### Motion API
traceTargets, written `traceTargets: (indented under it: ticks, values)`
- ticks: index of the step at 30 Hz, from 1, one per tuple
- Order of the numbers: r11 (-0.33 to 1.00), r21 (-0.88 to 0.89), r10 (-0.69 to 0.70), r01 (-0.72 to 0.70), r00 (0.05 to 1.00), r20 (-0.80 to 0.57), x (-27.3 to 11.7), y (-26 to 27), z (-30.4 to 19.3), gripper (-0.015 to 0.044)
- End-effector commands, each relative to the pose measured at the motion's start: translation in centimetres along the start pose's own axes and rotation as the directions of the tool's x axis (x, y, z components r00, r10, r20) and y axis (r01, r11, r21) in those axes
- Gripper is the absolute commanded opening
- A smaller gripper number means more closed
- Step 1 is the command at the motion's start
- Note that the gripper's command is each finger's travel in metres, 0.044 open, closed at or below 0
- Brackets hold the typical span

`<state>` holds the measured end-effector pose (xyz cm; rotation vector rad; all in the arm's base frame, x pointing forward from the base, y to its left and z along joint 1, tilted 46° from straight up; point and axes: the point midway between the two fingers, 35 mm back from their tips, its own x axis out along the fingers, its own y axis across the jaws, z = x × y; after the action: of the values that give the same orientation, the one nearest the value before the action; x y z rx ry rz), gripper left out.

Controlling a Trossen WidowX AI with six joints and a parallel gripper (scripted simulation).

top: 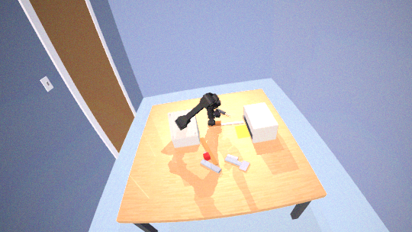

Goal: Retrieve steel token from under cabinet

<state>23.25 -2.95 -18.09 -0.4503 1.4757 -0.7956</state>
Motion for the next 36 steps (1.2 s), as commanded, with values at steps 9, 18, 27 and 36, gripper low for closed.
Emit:
traceTargets:
  ticks: [9,18,27,36]
  values:
    - [0.994,-0.106,0.000,0.001,1.000,0.005,-0.11,0.09,-0.03,0.0000]
    - [0.984,-0.177,0.000,0.001,1.000,0.005,-0.12,0.11,-0.04,0.0000]
    - [0.969,-0.247,0.000,0.002,1.000,0.005,-0.12,0.12,-0.05,0.0000]
    - [0.949,-0.316,0.000,0.002,1.000,0.005,-0.12,0.13,-0.05,0.0000]
